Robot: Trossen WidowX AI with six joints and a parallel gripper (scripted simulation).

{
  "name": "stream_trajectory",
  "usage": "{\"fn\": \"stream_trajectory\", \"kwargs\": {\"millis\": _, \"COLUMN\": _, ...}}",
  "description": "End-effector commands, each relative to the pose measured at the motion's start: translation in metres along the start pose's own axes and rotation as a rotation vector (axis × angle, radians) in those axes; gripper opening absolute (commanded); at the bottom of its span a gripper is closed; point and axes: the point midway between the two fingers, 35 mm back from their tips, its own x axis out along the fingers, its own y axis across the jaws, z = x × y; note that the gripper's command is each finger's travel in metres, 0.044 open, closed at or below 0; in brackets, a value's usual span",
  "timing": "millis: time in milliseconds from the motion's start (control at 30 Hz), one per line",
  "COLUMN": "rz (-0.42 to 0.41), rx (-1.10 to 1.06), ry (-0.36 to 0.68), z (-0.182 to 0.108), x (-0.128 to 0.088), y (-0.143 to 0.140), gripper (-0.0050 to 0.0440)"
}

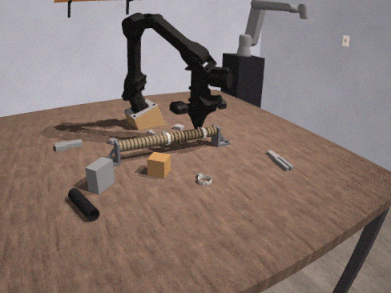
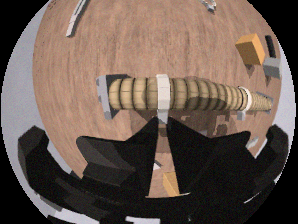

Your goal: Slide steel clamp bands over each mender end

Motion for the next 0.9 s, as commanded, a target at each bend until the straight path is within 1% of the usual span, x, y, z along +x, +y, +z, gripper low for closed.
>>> {"fn": "stream_trajectory", "kwargs": {"millis": 0, "rz": -0.005, "rx": 0.005, "ry": -0.005, "z": 0.000, "x": 0.000, "y": -0.008, "gripper": 0.0000}}
{"fn": "stream_trajectory", "kwargs": {"millis": 867, "rz": -0.005, "rx": 0.005, "ry": -0.005, "z": 0.000, "x": -0.001, "y": -0.028, "gripper": 0.0000}}
